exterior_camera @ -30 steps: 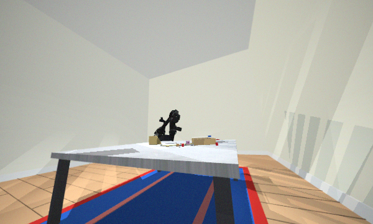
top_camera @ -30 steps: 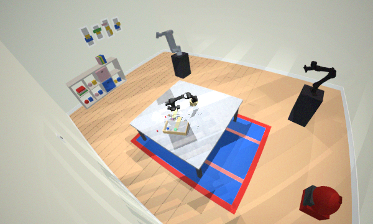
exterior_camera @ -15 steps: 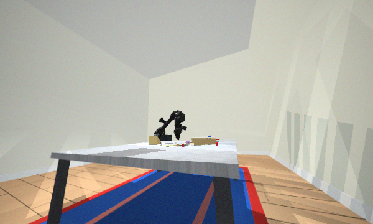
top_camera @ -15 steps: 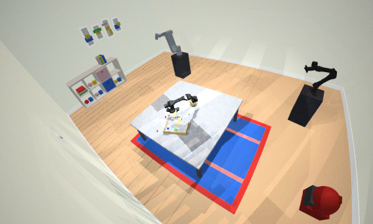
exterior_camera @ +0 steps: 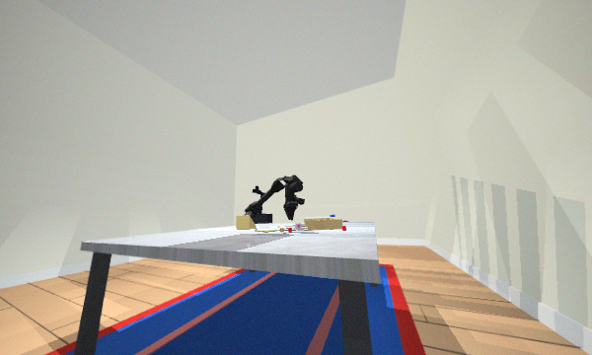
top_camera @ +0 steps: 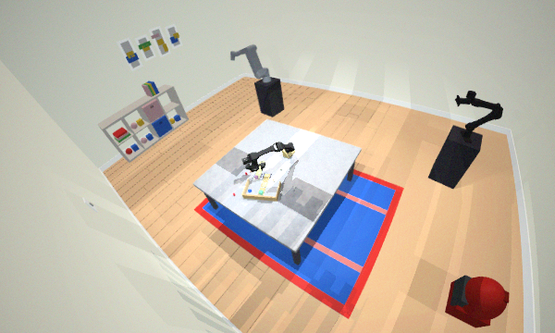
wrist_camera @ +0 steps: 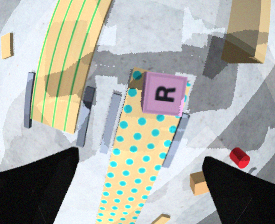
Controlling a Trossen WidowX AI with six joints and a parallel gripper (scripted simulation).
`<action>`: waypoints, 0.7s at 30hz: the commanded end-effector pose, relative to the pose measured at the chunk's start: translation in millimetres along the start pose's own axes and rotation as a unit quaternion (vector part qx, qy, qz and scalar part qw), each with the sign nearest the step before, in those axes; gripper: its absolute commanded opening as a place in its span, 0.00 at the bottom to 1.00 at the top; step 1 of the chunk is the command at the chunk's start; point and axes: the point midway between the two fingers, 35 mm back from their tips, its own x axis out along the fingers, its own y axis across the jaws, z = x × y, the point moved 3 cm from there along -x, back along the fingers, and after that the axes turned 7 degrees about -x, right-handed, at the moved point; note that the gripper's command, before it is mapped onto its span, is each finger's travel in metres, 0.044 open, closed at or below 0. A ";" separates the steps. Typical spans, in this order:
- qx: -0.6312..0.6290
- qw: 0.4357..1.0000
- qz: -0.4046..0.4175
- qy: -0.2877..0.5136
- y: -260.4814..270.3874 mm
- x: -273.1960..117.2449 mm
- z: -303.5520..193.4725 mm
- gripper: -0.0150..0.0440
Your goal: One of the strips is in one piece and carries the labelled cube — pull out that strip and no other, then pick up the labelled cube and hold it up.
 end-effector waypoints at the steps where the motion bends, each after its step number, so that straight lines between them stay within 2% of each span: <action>1: 0.002 1.000 -0.001 -0.003 -6.3 -3.7 13.8 1.00; 11: 0.002 1.000 -0.001 -0.003 -16.6 -10.1 39.6 1.00; 18: 0.002 1.000 -0.001 -0.003 -17.2 -1.6 40.1 0.69; 21: 0.002 1.000 -0.001 -0.003 -17.4 3.4 40.3 0.68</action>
